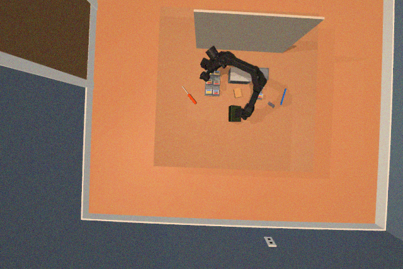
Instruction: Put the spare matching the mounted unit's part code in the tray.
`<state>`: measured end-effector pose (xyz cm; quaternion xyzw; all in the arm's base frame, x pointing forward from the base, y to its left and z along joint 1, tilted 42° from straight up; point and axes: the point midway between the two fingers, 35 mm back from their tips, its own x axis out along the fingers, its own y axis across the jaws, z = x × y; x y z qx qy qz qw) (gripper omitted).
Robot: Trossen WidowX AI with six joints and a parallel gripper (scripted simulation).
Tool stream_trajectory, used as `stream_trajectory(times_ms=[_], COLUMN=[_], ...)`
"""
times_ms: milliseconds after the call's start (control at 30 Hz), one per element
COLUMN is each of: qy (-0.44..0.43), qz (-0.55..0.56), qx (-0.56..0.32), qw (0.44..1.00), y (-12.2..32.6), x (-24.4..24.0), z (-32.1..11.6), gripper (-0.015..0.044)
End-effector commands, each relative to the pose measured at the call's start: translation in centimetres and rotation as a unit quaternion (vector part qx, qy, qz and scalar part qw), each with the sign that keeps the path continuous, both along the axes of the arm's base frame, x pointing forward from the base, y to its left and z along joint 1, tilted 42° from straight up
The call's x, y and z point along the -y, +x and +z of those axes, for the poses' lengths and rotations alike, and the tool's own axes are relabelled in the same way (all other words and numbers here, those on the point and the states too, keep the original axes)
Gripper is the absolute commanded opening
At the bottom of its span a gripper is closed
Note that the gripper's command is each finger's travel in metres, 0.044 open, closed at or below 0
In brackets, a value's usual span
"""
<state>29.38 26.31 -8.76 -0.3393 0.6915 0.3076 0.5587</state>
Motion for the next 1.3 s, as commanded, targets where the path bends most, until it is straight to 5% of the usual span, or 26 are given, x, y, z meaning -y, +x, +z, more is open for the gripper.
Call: stream_trajectory(times_ms=[0, 467, 1100, 1267], qy=[-0.075, -0.287, -0.290, -0.291], qz=[-0.109, -0.412, -0.406, -0.172], qx=[0.055, 0.263, 0.262, 0.162], qw=[0.990, 0.824, 0.826, 0.927], y=[3.2, 8.6, 8.5, 5.1], x=[4.0, 19.8, 19.7, 14.0], z=[3.8, 18.8, 18.9, 14.4], gripper=[0.0440, 0.0440, 0.0440, 0.0440])
